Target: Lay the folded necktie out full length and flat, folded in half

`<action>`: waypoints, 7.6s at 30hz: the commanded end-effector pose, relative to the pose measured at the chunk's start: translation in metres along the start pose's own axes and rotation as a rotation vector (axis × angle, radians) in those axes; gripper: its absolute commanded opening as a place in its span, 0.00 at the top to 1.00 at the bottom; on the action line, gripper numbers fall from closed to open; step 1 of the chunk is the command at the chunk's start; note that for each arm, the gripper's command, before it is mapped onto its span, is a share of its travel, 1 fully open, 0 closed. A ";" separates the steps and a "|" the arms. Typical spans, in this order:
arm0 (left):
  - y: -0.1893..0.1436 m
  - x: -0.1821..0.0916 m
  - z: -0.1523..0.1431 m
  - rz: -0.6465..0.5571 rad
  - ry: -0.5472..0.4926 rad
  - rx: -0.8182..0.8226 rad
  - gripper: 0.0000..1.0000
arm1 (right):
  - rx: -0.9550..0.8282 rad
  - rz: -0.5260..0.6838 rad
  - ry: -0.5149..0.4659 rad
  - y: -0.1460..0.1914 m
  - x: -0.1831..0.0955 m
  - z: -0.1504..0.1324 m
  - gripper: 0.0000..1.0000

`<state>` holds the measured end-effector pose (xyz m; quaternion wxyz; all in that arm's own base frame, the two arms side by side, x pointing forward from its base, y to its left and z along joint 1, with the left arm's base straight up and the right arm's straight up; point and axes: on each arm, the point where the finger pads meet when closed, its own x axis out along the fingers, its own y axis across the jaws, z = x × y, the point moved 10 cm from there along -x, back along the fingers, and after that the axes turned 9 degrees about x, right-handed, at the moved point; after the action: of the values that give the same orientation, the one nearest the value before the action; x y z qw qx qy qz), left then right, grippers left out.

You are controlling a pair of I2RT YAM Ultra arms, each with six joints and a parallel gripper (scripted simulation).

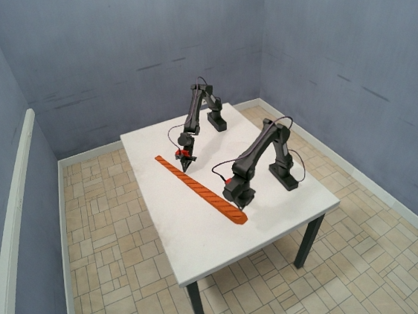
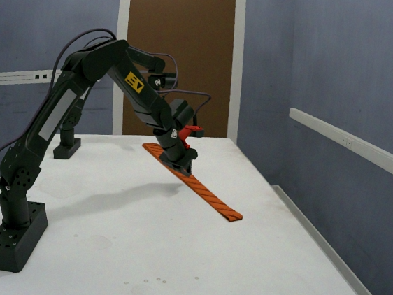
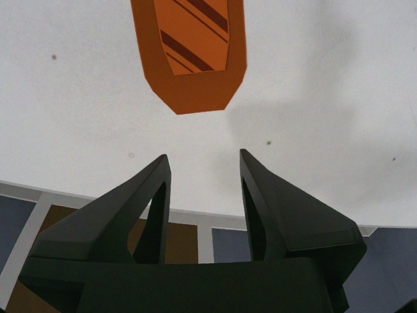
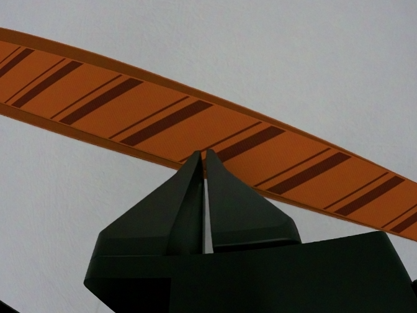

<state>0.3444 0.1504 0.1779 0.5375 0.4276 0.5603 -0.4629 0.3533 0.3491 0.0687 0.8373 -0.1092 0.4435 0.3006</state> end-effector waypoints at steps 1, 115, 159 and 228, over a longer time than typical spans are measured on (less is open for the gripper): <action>-0.001 -0.025 -0.002 0.065 0.000 -0.001 0.59 | 0.005 0.018 -0.067 0.004 -0.019 0.025 0.96; -0.104 -0.218 0.135 1.176 -1.212 -0.908 0.00 | 0.032 -0.025 -0.134 -0.012 -0.054 0.021 0.80; -0.104 -0.218 0.135 1.176 -1.212 -0.908 0.00 | 0.247 -0.355 -0.653 -0.131 -0.302 -0.007 0.38; -0.104 -0.218 0.135 1.176 -1.212 -0.908 0.00 | 0.378 -0.560 -0.970 -0.207 -0.440 -0.010 0.00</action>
<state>0.2896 0.0029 0.3943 0.9960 0.0838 0.0303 -0.0019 0.2914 0.0023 0.3759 0.9962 0.0739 0.0462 -0.0061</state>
